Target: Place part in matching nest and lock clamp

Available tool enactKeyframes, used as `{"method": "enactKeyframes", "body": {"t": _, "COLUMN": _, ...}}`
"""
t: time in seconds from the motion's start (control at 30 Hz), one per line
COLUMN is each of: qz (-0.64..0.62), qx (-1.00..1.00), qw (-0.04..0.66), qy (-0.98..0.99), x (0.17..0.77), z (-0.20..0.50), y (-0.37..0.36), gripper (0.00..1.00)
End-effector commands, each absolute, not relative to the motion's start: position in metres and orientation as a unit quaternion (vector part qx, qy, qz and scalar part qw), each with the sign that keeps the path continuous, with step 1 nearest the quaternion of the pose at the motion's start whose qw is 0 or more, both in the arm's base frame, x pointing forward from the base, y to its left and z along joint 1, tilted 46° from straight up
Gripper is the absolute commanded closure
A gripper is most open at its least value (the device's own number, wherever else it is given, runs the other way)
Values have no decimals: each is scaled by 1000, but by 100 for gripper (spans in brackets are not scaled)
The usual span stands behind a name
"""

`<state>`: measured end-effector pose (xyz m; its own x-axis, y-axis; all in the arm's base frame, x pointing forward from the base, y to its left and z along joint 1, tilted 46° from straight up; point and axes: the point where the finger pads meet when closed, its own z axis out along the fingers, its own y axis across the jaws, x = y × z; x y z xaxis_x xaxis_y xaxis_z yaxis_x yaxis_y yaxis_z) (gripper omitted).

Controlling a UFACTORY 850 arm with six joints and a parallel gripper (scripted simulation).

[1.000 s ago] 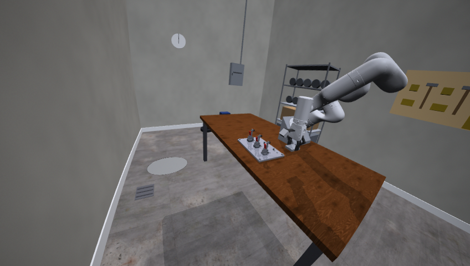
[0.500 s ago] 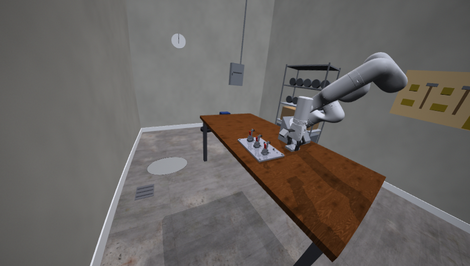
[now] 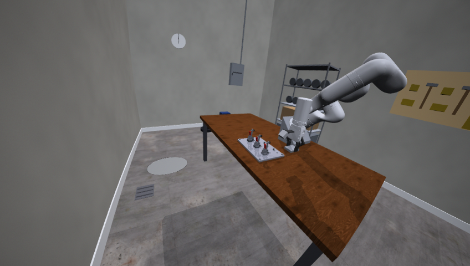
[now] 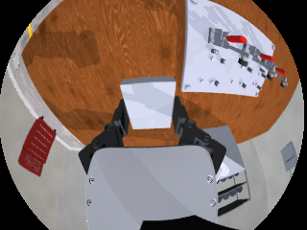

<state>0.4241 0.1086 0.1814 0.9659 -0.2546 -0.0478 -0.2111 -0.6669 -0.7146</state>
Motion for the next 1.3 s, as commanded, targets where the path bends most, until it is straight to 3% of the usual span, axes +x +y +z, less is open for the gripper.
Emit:
{"method": "enactKeyframes", "body": {"t": 0.0, "qz": -29, "qx": -912, "qw": 388, "qy": 128, "x": 427, "z": 179, "y": 110, "gripper": 100}}
{"method": "enactKeyframes", "body": {"t": 1.27, "qz": -29, "qx": -912, "qw": 388, "qy": 128, "x": 442, "z": 166, "y": 120, "gripper": 100}}
